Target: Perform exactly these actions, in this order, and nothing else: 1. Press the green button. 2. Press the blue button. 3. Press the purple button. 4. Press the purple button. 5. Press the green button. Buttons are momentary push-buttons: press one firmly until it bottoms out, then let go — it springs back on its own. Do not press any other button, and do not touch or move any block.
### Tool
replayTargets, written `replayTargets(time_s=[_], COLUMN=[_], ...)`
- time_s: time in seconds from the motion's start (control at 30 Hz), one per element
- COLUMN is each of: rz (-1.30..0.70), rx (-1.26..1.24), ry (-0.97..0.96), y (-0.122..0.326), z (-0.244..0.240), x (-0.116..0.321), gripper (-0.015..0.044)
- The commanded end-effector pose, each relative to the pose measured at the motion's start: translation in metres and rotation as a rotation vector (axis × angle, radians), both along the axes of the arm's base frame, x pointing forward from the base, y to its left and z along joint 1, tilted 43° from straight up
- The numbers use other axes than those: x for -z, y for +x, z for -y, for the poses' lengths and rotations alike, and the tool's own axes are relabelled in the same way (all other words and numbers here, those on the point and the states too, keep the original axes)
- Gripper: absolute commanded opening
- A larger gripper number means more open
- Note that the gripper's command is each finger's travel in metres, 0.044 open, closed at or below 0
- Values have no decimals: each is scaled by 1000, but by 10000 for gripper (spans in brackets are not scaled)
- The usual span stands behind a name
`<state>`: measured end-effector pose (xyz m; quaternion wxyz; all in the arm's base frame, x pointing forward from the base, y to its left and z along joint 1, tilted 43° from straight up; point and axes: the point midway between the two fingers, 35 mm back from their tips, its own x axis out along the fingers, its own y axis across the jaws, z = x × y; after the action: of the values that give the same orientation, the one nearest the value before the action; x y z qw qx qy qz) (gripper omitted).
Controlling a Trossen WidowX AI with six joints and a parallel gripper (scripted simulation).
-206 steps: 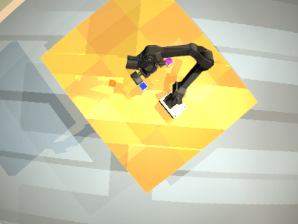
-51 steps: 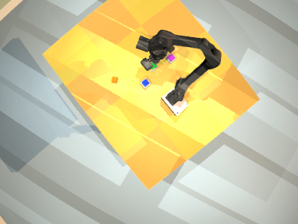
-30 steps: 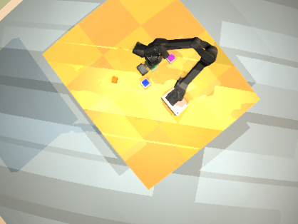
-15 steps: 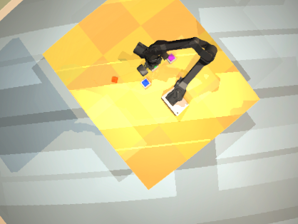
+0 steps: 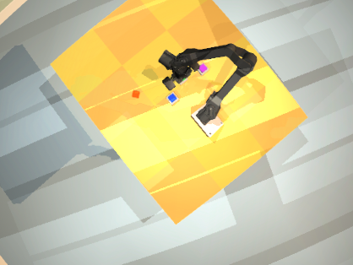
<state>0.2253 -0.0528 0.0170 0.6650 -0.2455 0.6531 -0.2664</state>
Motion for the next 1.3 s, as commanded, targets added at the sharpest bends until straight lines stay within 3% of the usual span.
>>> replayTargets(time_s=[0.0,0.5,0.6,0.8,0.97,1.1,1.27], rz=[-5,-6,-4,-5,-8,-4,-2], rx=[-1,-1,-6,-16,-15,-5,-1], ry=[-6,-5,7,38,40,21,14], y=[-1,-1,11,41,42,28,24], z=[2,-21,-40,-121,-191,-238,-247], x=[0,-24,-19,13,52,86,94], gripper=[20,20,99,256,387,400,400])
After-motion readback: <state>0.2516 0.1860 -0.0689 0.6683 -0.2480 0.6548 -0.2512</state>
